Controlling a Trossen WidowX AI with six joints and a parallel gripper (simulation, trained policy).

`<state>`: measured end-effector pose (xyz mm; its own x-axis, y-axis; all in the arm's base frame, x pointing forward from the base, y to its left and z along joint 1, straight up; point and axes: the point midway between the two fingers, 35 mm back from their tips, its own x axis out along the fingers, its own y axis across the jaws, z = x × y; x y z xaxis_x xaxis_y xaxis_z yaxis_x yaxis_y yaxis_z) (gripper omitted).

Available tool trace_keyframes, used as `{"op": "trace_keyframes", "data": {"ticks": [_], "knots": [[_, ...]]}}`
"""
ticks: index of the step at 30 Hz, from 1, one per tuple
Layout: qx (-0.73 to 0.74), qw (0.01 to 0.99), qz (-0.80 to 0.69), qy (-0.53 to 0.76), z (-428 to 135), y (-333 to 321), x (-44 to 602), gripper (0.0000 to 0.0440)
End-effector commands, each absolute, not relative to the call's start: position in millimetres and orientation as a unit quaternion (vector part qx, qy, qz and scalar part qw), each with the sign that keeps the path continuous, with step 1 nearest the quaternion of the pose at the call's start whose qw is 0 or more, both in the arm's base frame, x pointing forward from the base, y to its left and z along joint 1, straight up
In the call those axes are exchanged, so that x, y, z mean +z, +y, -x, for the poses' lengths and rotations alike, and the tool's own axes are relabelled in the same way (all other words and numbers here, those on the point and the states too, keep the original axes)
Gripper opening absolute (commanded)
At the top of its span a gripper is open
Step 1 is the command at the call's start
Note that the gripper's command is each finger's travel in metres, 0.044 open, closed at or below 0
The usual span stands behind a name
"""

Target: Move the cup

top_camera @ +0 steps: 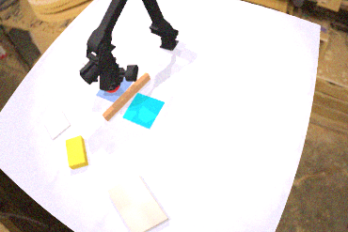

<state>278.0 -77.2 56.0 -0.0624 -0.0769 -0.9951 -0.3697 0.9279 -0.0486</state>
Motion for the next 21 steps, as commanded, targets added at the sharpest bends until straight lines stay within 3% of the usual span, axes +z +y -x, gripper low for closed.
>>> {"op": "trace_keyframes", "data": {"ticks": [1, 21], "knots": [[0.124, 0.667, 0.166, 0.715, -281, -78, 61, 0.0], [0.153, 0.69, 0.206, 0.677, -314, -59, 104, 0.0]]}}
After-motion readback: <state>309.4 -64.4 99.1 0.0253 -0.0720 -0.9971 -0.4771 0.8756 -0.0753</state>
